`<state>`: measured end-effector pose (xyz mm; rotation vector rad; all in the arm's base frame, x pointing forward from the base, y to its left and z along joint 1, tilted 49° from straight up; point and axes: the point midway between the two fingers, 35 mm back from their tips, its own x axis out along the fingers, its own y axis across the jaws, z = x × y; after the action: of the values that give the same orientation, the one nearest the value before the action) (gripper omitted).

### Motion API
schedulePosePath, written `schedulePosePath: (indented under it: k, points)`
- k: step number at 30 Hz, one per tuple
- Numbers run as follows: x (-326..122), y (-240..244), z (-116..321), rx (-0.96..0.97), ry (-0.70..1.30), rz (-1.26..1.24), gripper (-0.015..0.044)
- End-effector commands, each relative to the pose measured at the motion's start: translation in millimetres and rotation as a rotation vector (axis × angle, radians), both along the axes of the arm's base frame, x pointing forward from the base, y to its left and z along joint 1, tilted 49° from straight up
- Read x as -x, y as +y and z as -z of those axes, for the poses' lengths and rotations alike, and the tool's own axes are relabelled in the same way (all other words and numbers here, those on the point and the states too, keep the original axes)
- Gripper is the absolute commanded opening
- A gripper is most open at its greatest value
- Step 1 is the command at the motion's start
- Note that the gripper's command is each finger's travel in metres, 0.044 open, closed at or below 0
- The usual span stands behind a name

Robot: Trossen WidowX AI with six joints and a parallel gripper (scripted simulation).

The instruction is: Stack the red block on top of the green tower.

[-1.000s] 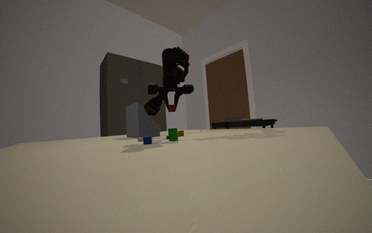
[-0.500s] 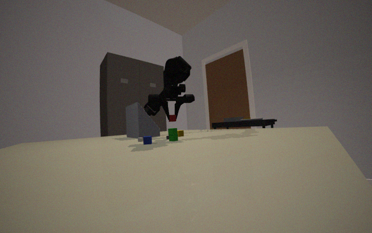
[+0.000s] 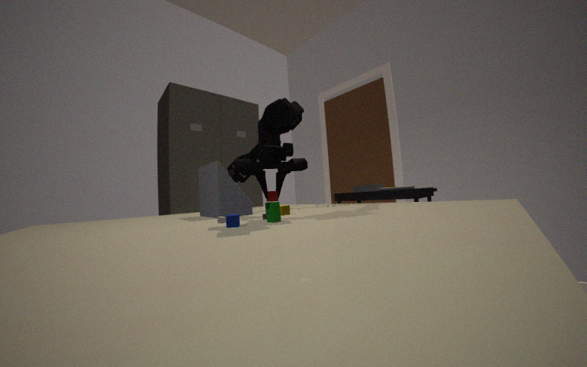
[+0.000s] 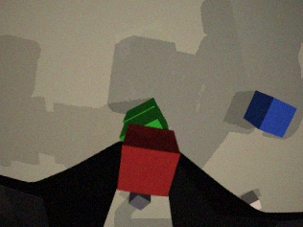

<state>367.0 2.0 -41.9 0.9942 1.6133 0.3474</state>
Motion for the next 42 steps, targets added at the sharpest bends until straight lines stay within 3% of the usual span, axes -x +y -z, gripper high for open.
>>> schedulePosePath:
  k: [1,35,42]
  points:
    - [1.6,2.2,1.2,-0.006,0.008,0.003,0.0000]
    - [1.0,-2.4,-2.5,-0.005,0.008,0.003,0.0000]
    - [1.9,2.0,1.4,-0.003,0.011,0.002,0.0184]
